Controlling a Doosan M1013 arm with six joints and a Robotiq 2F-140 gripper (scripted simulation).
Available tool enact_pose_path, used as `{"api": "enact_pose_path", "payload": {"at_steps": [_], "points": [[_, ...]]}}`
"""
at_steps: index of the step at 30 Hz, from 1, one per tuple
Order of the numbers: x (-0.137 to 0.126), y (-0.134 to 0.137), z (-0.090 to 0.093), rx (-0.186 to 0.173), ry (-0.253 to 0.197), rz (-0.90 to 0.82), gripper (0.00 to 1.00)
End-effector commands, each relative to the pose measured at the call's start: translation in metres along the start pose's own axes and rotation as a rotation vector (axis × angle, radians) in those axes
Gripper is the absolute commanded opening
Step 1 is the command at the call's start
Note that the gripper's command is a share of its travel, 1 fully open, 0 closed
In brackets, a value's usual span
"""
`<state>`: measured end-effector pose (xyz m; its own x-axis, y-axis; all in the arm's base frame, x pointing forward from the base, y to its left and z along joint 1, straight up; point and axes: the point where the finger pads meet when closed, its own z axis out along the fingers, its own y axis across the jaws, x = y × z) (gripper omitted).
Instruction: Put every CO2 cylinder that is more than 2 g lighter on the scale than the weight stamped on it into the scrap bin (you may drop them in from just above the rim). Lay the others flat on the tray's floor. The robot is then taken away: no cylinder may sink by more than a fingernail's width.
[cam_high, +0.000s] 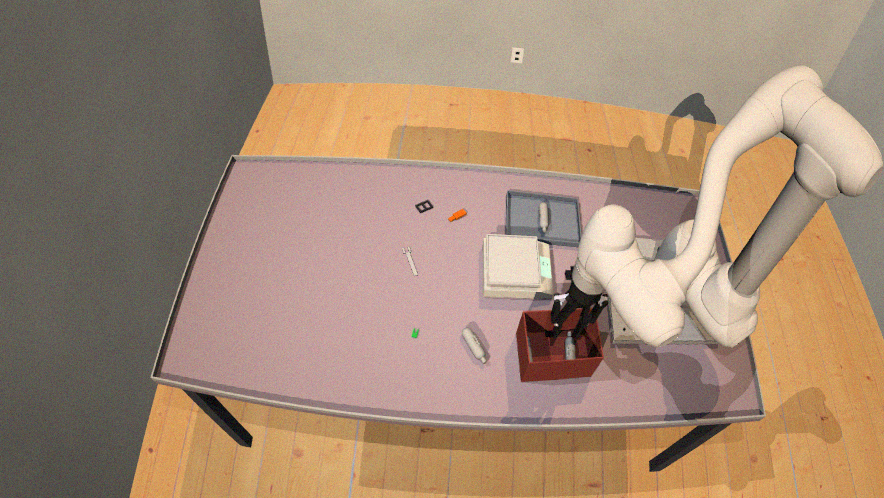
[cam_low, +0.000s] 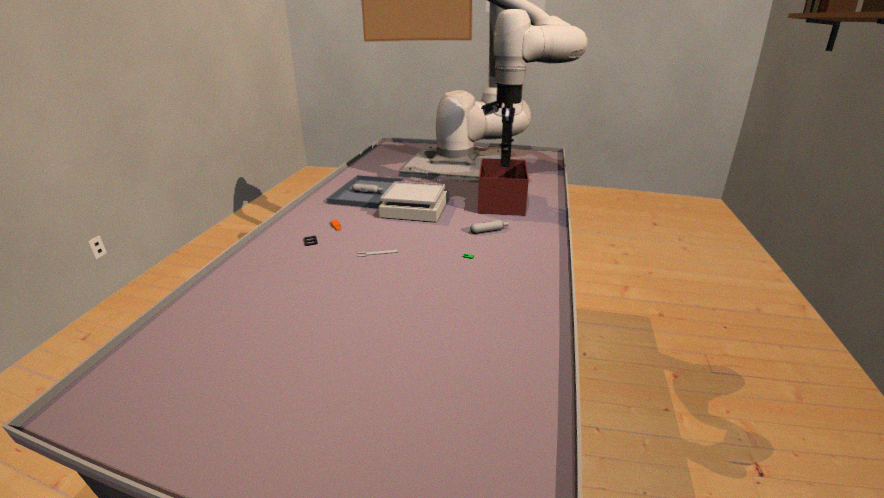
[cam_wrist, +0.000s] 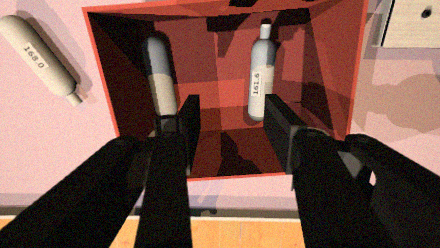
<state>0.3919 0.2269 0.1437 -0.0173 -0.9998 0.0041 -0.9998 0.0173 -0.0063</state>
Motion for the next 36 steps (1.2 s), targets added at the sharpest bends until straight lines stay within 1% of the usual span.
{"api": "enact_pose_path", "payload": {"at_steps": [1, 8, 19, 21, 26, 32, 33, 34, 35, 36], "points": [[0.000, 0.000, -0.001, 0.001, -0.001, 0.000, 0.39], [0.000, 0.000, -0.007, 0.001, -0.001, 0.000, 0.39], [0.000, 0.000, -0.032, 0.001, -0.001, 0.000, 0.39], [0.000, 0.000, -0.032, 0.001, -0.001, 0.000, 0.39], [0.000, 0.000, -0.039, 0.001, -0.001, 0.000, 0.39], [0.000, -0.001, -0.041, 0.001, -0.001, -0.002, 0.39], [-0.001, -0.006, -0.041, 0.001, -0.001, -0.014, 0.39], [-0.001, -0.018, -0.042, 0.001, -0.001, -0.042, 0.39], [-0.001, -0.038, -0.044, 0.001, -0.001, -0.087, 0.39], [-0.001, -0.063, -0.046, 0.001, -0.001, -0.147, 0.39]]}}
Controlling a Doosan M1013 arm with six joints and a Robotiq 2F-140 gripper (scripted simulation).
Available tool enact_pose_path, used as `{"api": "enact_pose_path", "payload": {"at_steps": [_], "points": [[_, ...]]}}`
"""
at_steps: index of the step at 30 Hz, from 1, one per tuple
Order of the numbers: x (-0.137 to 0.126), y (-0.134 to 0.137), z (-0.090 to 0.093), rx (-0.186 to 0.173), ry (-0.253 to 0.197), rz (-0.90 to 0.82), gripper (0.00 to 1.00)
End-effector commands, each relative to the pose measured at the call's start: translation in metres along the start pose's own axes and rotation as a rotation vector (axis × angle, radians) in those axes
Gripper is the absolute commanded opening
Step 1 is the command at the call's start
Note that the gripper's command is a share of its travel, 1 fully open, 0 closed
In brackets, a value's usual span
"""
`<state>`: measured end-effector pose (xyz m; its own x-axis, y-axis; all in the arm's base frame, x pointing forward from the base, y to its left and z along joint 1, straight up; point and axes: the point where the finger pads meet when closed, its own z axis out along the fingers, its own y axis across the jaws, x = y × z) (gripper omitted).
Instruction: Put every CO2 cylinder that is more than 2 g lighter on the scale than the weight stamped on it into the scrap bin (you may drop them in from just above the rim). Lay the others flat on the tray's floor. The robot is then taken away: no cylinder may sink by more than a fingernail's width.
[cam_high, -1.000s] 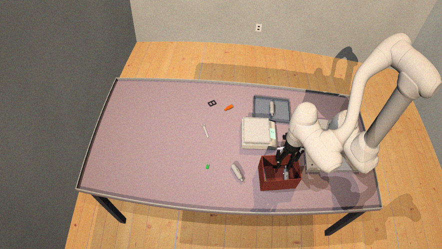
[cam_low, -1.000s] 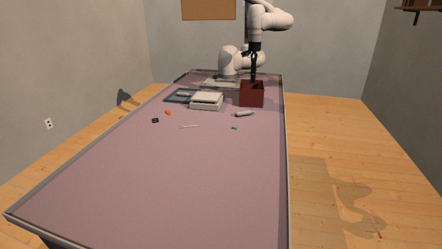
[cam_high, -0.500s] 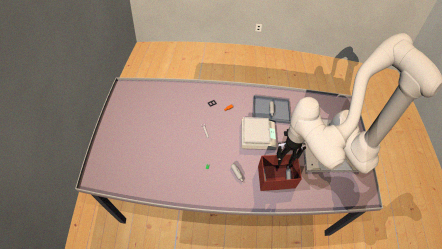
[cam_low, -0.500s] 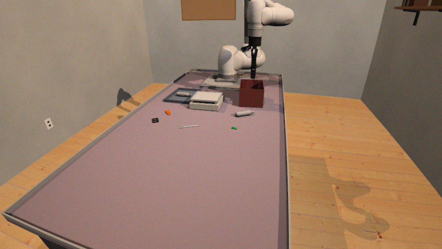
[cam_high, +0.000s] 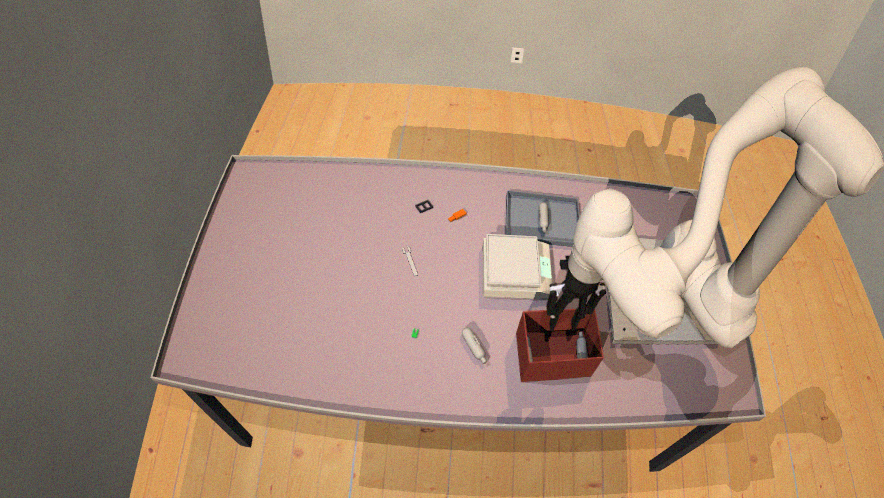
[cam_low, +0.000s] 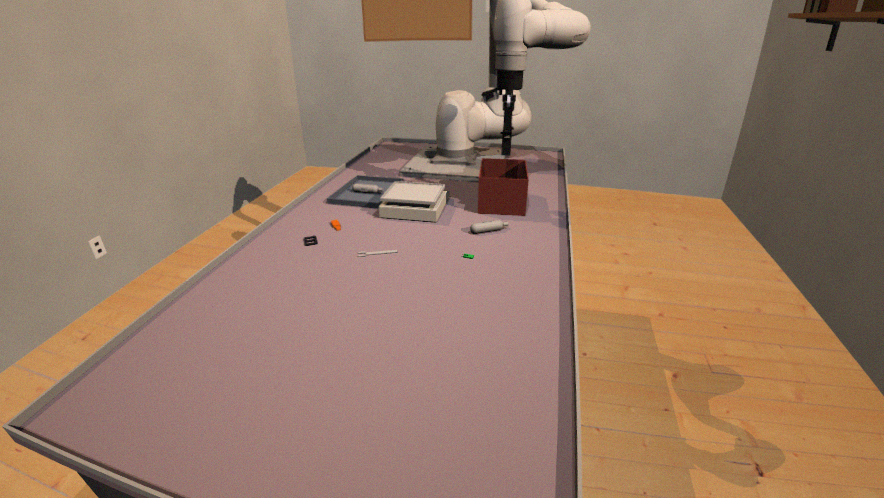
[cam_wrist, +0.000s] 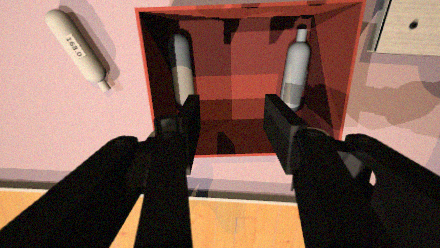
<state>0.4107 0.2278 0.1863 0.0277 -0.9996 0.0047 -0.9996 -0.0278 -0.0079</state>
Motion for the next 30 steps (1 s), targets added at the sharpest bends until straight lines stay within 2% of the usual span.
{"api": "enact_pose_path", "payload": {"at_steps": [1, 2, 4, 7, 11, 21, 25, 30], "points": [[0.002, -0.044, -0.003, -0.001, -0.001, -0.102, 0.39], [0.002, -0.044, -0.003, -0.001, -0.001, -0.102, 0.39], [0.010, -0.105, -0.004, -0.001, -0.001, -0.243, 0.39], [0.021, -0.145, -0.001, -0.001, -0.001, -0.417, 0.39], [0.034, -0.199, 0.003, -0.001, -0.001, -0.459, 0.39], [0.034, -0.200, 0.014, -0.001, -0.001, -0.459, 0.39], [0.034, -0.200, 0.030, -0.001, -0.001, -0.459, 0.39], [0.034, -0.200, 0.060, -0.001, -0.001, -0.459, 0.39]]}}
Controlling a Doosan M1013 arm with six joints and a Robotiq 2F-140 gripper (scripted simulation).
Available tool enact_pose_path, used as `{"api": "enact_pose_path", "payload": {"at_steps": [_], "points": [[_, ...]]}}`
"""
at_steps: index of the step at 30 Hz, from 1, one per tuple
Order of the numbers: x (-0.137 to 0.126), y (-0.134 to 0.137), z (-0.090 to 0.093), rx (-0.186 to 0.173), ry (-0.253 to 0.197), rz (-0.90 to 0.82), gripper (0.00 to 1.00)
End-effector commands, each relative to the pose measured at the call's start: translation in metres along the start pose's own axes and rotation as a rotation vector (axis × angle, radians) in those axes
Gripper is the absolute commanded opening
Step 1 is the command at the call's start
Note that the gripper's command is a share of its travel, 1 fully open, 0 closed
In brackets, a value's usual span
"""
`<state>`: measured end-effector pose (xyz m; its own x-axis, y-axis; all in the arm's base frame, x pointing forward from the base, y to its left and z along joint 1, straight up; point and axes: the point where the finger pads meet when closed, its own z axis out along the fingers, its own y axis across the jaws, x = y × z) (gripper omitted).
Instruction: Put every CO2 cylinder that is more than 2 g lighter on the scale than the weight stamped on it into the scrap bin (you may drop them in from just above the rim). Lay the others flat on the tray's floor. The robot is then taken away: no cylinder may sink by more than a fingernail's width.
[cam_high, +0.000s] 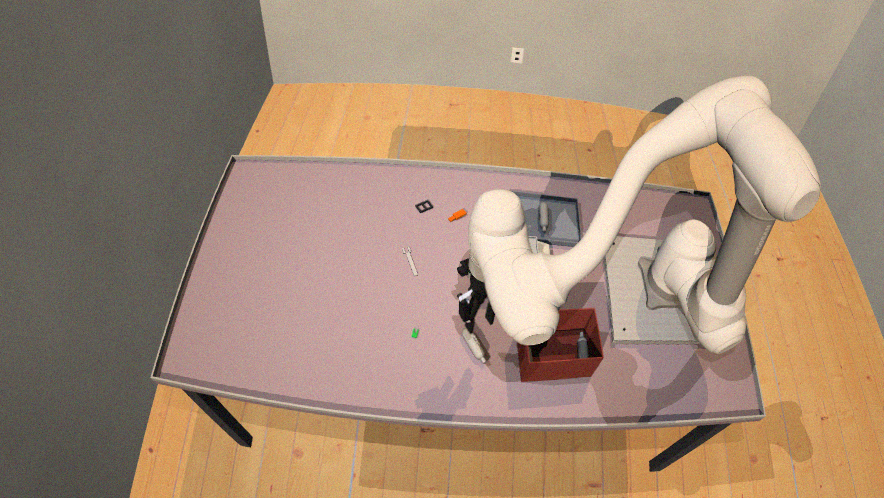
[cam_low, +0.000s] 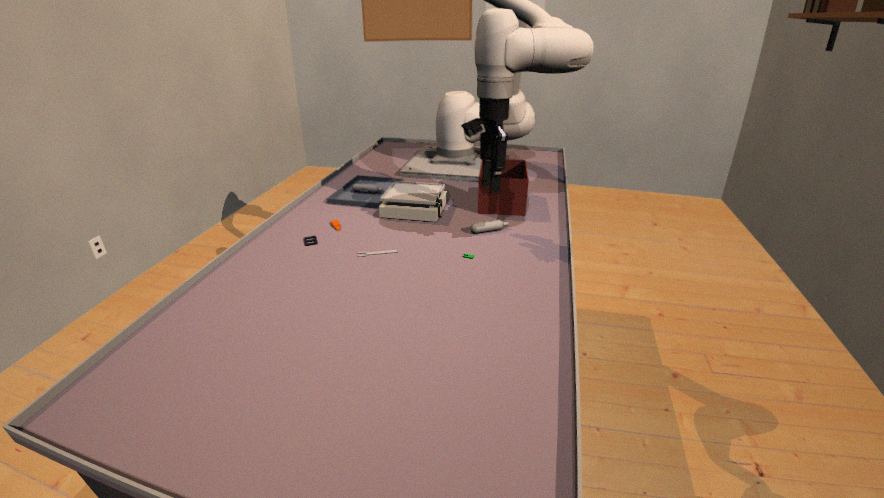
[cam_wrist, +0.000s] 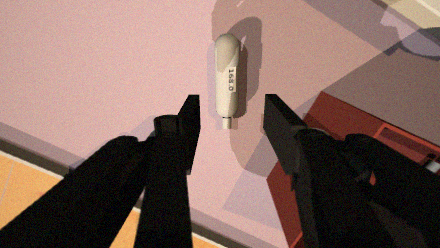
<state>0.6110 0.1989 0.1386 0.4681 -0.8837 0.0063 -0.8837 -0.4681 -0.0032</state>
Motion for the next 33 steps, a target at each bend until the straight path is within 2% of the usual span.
{"api": "enact_pose_path", "payload": {"at_steps": [1, 4, 6, 12, 18, 21, 33], "points": [[0.000, -0.001, 0.018, 0.001, 0.000, 0.000, 0.39], [0.000, -0.001, 0.040, 0.001, 0.000, 0.000, 0.39], [0.000, -0.001, 0.040, 0.001, 0.000, 0.000, 0.39], [0.000, -0.001, 0.080, 0.001, 0.000, 0.000, 0.39], [0.000, -0.001, 0.109, 0.001, 0.000, 0.000, 0.39], [0.000, -0.001, 0.117, 0.001, 0.000, 0.000, 0.39], [0.000, -0.001, 0.123, 0.001, 0.000, 0.000, 0.39]]}}
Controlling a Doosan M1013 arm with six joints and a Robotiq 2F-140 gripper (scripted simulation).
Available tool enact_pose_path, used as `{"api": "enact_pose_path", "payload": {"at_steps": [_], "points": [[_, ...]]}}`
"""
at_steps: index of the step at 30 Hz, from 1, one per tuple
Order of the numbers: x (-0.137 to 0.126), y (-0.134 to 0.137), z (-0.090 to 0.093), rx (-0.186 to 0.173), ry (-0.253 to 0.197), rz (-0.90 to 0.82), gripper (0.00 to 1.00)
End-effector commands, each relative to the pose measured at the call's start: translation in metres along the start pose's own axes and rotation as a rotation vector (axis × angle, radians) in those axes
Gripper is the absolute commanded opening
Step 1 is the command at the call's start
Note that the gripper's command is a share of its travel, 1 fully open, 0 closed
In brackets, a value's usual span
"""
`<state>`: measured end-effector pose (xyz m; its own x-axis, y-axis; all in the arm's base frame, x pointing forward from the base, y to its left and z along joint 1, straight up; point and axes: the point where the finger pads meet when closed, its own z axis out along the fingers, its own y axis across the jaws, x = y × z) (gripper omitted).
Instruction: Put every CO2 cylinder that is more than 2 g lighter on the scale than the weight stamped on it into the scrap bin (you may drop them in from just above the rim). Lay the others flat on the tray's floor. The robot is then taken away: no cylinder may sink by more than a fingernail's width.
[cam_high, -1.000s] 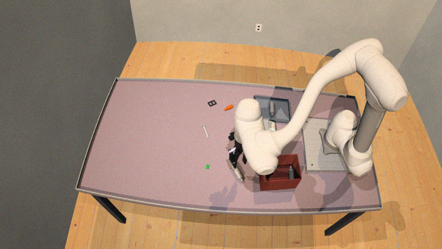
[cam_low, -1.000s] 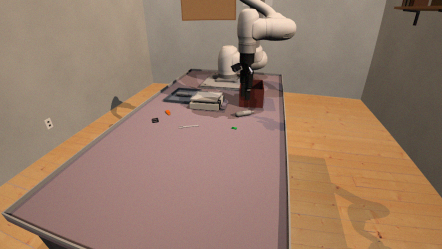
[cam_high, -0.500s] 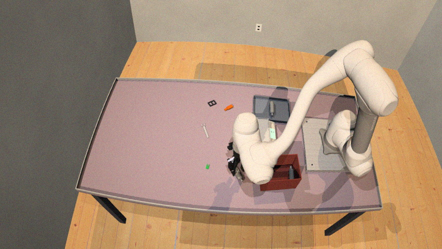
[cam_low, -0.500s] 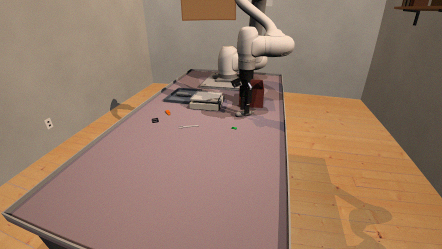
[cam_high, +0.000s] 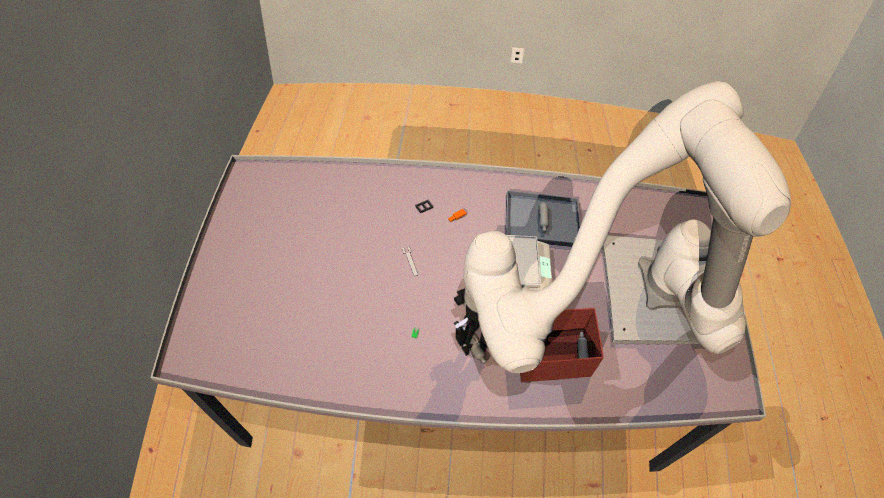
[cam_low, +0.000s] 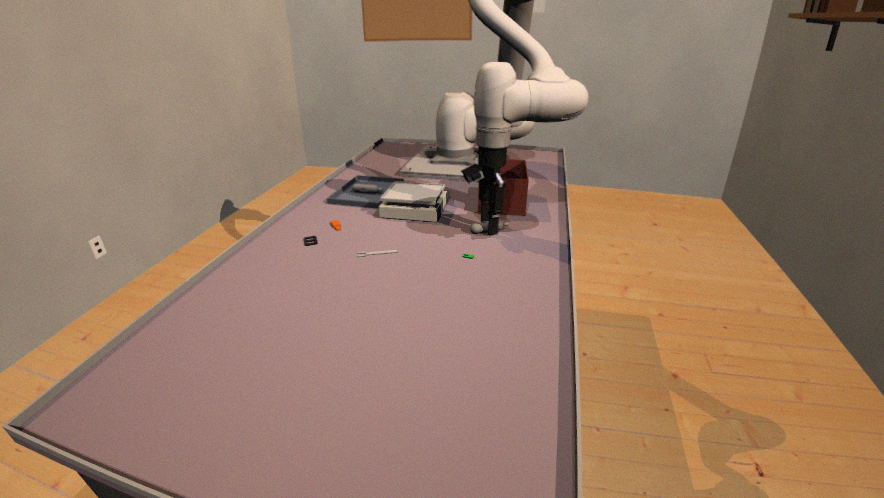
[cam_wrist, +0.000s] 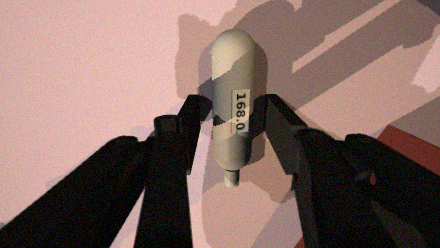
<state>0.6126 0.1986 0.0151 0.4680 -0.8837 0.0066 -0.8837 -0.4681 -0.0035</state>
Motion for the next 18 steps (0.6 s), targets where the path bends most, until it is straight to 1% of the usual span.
{"api": "enact_pose_path", "payload": {"at_steps": [1, 4, 5, 14, 16, 18], "points": [[0.000, 0.000, -0.001, 0.001, 0.000, 0.000, 0.39], [0.000, 0.000, -0.001, 0.001, 0.000, 0.000, 0.39], [0.000, 0.000, -0.001, 0.001, 0.000, 0.000, 0.10], [0.000, 0.000, -0.002, 0.001, 0.000, 0.000, 0.10], [0.000, 0.000, -0.006, 0.001, 0.000, 0.000, 0.10], [0.000, 0.000, -0.013, 0.001, 0.000, 0.000, 0.10]]}}
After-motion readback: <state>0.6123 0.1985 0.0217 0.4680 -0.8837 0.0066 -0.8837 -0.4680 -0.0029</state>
